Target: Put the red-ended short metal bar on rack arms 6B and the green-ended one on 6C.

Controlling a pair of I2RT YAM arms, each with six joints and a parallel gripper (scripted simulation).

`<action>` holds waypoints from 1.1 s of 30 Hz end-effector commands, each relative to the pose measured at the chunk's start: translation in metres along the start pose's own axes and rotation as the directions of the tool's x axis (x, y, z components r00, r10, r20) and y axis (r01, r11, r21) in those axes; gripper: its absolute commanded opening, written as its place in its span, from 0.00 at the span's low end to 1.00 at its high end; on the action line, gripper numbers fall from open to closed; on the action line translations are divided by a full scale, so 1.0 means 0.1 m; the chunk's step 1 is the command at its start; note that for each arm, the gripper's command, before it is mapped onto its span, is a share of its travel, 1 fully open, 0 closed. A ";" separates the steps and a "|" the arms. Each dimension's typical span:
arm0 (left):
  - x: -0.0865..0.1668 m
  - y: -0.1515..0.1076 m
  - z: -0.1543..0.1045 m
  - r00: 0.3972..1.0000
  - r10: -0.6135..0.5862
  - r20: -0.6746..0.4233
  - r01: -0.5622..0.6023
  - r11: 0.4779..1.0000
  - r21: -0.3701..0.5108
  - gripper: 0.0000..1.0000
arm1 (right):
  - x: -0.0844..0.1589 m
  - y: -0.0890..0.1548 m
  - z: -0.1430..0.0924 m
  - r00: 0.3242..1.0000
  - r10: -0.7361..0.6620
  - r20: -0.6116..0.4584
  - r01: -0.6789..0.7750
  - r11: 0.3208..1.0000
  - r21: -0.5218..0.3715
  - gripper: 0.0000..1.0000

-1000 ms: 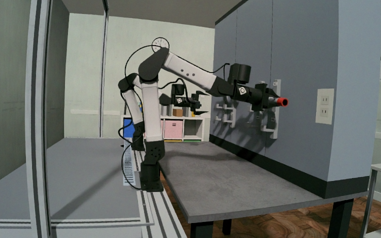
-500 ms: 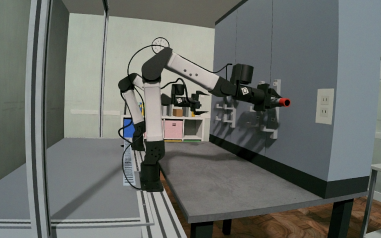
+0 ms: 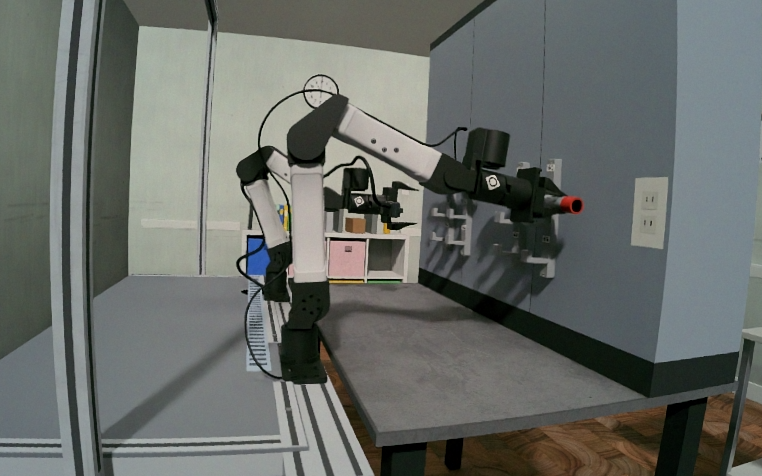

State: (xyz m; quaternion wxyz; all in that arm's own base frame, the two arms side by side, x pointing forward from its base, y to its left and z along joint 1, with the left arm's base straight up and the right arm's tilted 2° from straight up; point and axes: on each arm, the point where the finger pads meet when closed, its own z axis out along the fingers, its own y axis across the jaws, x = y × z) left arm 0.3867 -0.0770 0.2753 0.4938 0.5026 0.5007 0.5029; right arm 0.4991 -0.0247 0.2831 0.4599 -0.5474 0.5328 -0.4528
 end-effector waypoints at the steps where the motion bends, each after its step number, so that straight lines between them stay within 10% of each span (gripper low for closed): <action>1: 0.01 0.03 -0.04 1.000 -0.012 0.007 0.012 1.000 -0.007 1.00 | 0.02 -0.45 0.01 1.000 0.020 -0.004 -0.019 0.991 0.129 0.00; 33: 0.01 0.03 -0.04 1.000 -0.012 0.007 0.012 1.000 -0.007 1.00 | 0.01 -0.31 0.02 1.000 0.020 -0.004 -0.019 0.991 0.129 0.00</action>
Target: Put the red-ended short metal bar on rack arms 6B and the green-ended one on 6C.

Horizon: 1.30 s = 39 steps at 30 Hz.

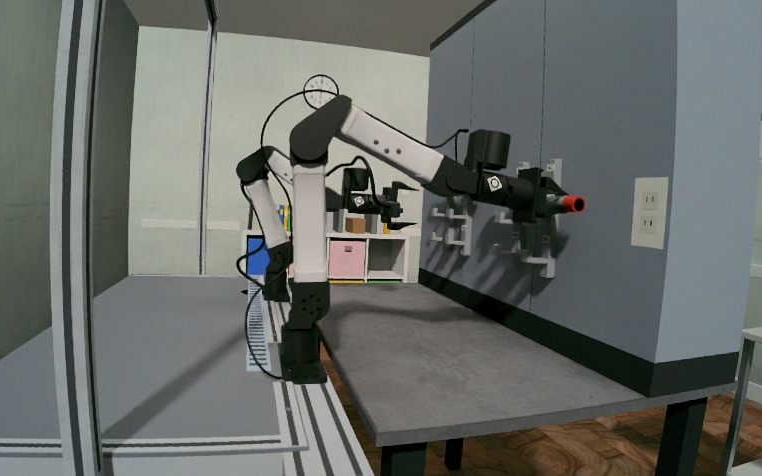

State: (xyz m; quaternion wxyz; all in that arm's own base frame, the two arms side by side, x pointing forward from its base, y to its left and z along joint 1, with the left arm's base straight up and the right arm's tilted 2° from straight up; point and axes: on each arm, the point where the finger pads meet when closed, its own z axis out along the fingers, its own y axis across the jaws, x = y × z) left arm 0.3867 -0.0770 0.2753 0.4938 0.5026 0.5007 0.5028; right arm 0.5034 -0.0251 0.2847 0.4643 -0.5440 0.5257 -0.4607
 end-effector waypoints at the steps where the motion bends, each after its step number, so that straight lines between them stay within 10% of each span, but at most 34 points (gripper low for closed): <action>1: 0.01 0.03 -0.04 1.000 -0.012 0.007 0.012 1.000 -0.007 1.00 | 0.01 -0.29 -0.01 1.000 0.027 -0.004 -0.027 0.994 0.106 0.00; 39: 0.01 0.03 -0.04 1.000 -0.012 0.007 0.012 1.000 -0.007 1.00 | 0.01 -0.14 0.01 1.000 0.027 -0.004 -0.027 0.994 0.106 0.00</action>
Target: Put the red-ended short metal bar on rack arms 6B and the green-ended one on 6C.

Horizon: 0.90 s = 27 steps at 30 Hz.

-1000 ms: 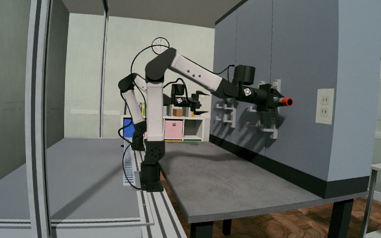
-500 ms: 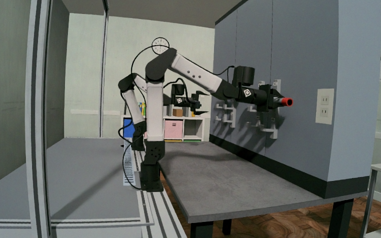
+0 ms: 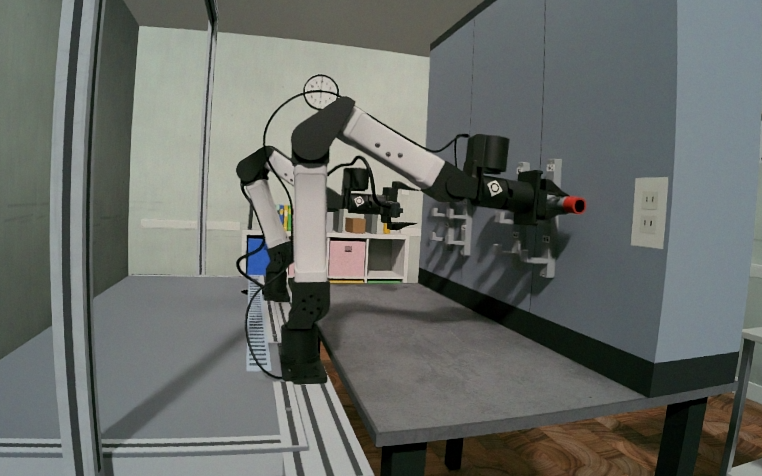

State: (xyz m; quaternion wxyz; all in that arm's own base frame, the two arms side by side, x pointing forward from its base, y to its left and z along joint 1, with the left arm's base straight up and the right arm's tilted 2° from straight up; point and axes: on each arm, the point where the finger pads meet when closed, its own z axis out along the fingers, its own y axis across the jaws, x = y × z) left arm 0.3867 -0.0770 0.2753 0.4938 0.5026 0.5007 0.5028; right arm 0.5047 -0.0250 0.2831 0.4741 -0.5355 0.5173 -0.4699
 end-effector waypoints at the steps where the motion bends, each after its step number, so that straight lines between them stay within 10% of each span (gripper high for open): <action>1: 0.01 0.03 -0.04 1.000 -0.012 0.007 0.012 1.000 -0.007 1.00 | 0.01 -0.15 0.00 1.000 0.027 -0.005 -0.027 0.997 0.071 0.00; 27: 0.01 0.03 -0.04 1.000 -0.012 0.007 0.012 1.000 -0.007 1.00 | 0.00 -0.07 0.00 1.000 0.027 -0.005 -0.027 0.997 0.071 0.00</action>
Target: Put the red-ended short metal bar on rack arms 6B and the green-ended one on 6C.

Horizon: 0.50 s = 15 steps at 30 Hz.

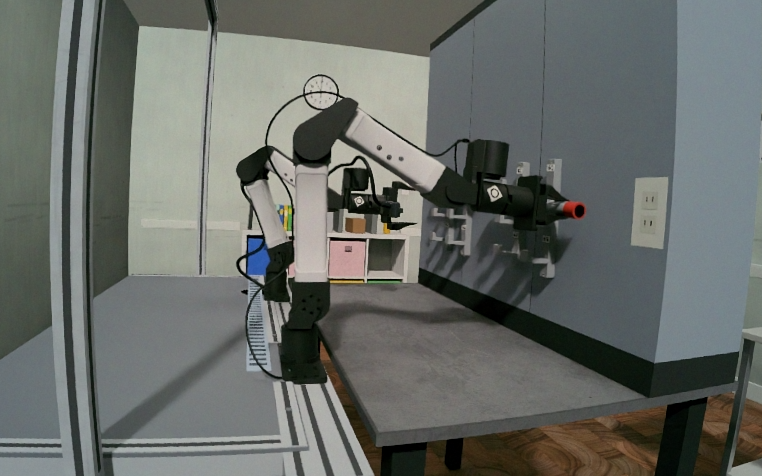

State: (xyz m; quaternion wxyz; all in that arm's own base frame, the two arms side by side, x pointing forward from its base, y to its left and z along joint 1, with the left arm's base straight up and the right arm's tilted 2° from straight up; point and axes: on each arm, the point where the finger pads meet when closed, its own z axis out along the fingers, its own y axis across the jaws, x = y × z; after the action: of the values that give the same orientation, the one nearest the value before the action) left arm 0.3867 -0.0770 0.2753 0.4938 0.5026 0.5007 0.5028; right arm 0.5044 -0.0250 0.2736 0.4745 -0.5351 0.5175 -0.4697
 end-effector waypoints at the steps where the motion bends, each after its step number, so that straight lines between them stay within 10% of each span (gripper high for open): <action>1: 0.01 0.03 -0.04 1.000 -0.012 0.007 0.012 1.000 -0.007 1.00 | 0.01 -0.16 0.00 1.000 0.026 -0.005 -0.025 0.997 0.070 0.00; 15: 0.01 0.03 -0.04 1.000 -0.012 0.007 0.012 1.000 -0.007 1.00 | 0.00 -0.11 0.00 1.000 0.026 -0.005 -0.025 0.997 0.070 0.00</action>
State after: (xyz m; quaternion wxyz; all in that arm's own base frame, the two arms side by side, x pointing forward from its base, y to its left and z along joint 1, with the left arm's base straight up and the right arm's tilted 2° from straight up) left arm 0.3867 -0.0770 0.2753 0.4938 0.5026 0.5007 0.5028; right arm 0.5042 -0.0249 0.2678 0.4743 -0.5353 0.5178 -0.4694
